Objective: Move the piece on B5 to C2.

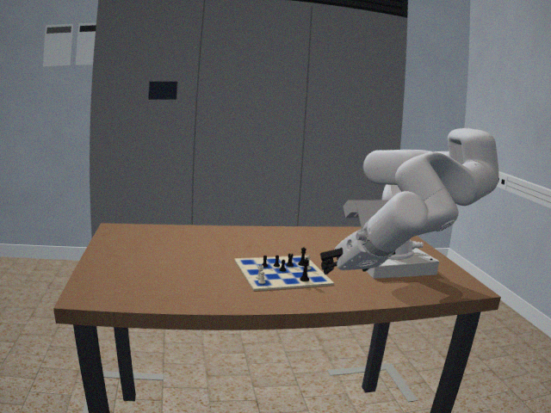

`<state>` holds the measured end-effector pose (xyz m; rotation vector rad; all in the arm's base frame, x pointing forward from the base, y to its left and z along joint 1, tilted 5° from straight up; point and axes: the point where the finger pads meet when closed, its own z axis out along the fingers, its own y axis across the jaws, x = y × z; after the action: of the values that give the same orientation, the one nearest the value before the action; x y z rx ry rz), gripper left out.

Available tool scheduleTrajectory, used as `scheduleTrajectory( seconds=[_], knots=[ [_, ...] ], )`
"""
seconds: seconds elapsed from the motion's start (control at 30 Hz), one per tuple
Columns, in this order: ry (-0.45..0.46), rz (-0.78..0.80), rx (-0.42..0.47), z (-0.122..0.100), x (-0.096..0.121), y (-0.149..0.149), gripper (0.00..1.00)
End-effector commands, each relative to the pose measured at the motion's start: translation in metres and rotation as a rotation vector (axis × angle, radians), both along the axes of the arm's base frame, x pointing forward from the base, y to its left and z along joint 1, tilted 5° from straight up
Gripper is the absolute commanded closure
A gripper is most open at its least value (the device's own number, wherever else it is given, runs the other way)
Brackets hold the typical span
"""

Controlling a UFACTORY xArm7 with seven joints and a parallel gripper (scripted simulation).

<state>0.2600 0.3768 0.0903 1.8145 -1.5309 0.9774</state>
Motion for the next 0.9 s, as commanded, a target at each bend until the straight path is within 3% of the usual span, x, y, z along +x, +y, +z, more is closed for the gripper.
scheduleTrajectory(
  seconds=[0.0, 0.3, 0.5, 0.57, 0.67, 0.73, 0.77, 0.87],
  knots=[
    [-0.001, 0.001, 0.001, 0.019, -0.001, 0.002, 0.0],
    [-0.013, -0.021, 0.007, 0.02, 0.001, -0.002, 0.0],
    [-0.176, -0.297, 0.079, 0.025, 0.025, -0.055, 0.0],
    [-0.176, -0.297, 0.079, 0.025, 0.025, -0.055, 0.0],
    [-0.303, -0.505, 0.132, 0.03, 0.038, -0.095, 0.0],
    [-0.303, -0.505, 0.132, 0.03, 0.038, -0.095, 0.0],
    [-0.375, -0.623, 0.161, 0.033, 0.043, -0.118, 0.0],
    [-0.383, -0.636, 0.165, 0.033, 0.043, -0.118, 0.0]
  ],
)
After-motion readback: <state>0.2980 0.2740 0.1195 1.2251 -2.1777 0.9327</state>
